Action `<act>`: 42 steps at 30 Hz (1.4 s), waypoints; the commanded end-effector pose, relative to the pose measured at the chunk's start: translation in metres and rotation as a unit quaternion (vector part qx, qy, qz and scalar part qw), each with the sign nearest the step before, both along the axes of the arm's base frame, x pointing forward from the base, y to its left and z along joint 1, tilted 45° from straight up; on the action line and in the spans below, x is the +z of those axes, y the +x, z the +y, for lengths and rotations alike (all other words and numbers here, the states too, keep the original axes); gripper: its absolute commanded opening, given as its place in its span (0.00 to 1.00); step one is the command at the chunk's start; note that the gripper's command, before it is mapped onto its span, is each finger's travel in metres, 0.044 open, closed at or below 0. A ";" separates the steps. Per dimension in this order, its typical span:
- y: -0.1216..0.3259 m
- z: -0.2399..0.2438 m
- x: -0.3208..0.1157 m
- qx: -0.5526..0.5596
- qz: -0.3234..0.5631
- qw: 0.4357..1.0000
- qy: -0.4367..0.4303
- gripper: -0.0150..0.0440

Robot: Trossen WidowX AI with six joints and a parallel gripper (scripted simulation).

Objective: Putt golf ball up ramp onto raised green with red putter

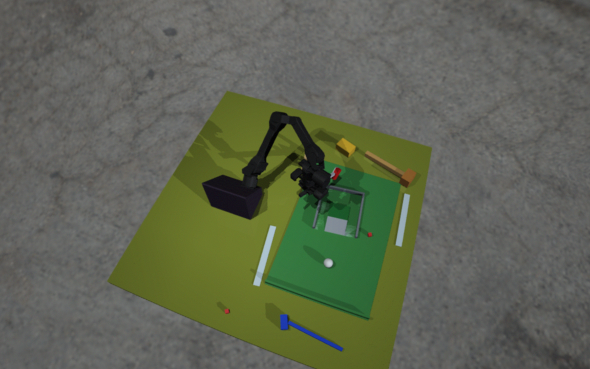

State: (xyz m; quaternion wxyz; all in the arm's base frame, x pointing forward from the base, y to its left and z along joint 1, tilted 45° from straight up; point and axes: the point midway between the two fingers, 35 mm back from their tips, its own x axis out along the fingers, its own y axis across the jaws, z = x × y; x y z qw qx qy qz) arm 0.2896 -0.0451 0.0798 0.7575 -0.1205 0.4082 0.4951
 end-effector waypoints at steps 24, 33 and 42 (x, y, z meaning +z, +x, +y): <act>-0.018 -0.172 -0.151 -0.366 0.230 0.894 -0.116 0.25; -0.033 -0.206 -0.186 -0.442 0.261 0.848 -0.135 0.25; -0.033 -0.206 -0.186 -0.442 0.261 0.848 -0.135 0.25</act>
